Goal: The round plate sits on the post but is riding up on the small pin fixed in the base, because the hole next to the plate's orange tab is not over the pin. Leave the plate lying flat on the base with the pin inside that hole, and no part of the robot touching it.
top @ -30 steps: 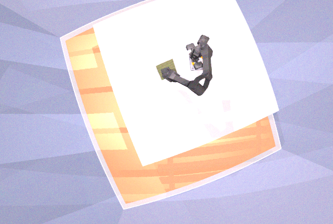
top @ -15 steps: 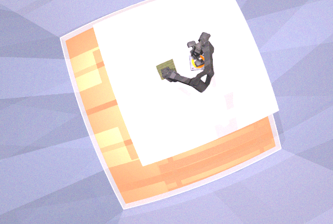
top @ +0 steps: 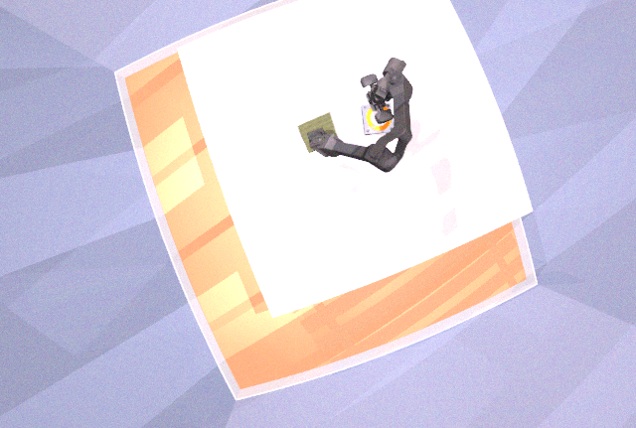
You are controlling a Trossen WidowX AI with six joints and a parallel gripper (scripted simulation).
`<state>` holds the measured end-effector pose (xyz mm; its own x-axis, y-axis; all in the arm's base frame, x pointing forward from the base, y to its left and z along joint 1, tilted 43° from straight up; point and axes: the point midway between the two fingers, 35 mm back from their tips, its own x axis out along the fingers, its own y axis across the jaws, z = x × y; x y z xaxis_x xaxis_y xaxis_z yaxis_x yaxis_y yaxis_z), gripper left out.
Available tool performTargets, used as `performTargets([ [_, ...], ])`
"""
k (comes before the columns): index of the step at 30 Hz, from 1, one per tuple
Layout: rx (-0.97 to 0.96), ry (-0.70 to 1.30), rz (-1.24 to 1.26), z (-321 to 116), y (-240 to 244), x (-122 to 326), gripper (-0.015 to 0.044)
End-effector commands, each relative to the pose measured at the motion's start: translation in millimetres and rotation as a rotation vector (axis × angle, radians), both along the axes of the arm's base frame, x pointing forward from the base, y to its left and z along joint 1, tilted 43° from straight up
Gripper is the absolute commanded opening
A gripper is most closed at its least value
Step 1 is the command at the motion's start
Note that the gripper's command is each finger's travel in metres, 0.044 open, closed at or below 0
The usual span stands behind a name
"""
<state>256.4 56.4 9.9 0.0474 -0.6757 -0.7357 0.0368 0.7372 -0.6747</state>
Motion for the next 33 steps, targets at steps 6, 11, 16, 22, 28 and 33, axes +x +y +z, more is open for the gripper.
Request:
performTargets([
  [6, 0.001, -0.004, 0.001, 0.7, 1.0, 8.8, 0.0000],
  [11, 0.001, -0.004, 0.001, 0.7, 1.0, 11.9, 0.0000],
  [16, 0.001, -0.004, 0.001, -0.3, 0.1, 15.5, 0.0000],
  [22, 0.002, -0.004, 0.002, 11.1, 11.6, 14.6, 0.0000],
  [28, 0.002, -0.003, 0.001, 32.9, 28.4, 10.8, 0.0000],
  [33, -0.005, 0.002, 0.005, 26.4, 22.6, 11.3, 0.0000],
])
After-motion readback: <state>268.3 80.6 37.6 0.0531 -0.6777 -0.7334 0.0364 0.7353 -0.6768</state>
